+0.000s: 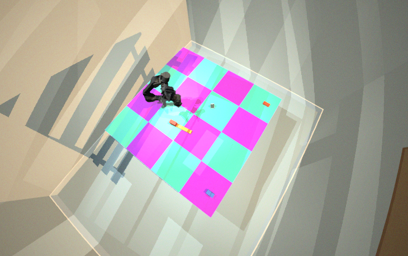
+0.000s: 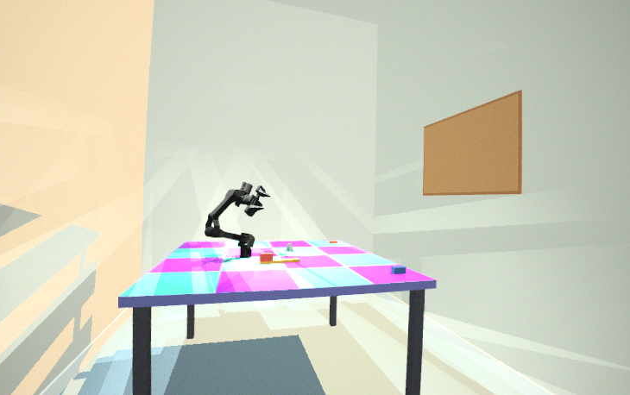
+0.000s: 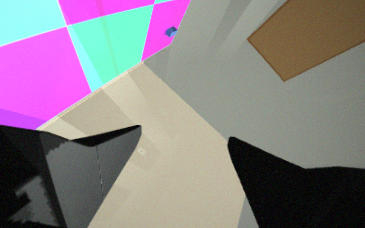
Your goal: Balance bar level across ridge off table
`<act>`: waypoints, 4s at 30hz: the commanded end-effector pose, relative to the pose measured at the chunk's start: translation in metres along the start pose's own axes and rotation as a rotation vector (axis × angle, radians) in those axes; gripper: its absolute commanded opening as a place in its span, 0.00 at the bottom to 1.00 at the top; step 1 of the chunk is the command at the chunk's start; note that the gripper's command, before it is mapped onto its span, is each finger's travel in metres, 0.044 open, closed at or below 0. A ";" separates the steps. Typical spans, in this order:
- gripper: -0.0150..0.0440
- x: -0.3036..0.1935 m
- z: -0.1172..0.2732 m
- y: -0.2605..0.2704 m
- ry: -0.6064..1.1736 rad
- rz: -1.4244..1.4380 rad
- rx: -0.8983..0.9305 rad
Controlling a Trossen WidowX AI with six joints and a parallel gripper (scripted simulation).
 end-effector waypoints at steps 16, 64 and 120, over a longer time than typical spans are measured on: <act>0.79 0.030 -0.003 -0.012 -0.025 -0.003 0.138; 0.79 0.102 -0.076 0.037 -0.004 -0.317 0.909; 0.79 0.135 -0.140 0.188 0.203 -1.027 1.562</act>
Point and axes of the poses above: the point midway between the two fingers, 35 mm back from their tips, its own z axis back along the fingers, its own y axis across the jaws, x = y × z, the point moved 1 cm from there along z, back along the fingers, and after that the axes turned 6 degrees about -z, right-handed, at the moved point
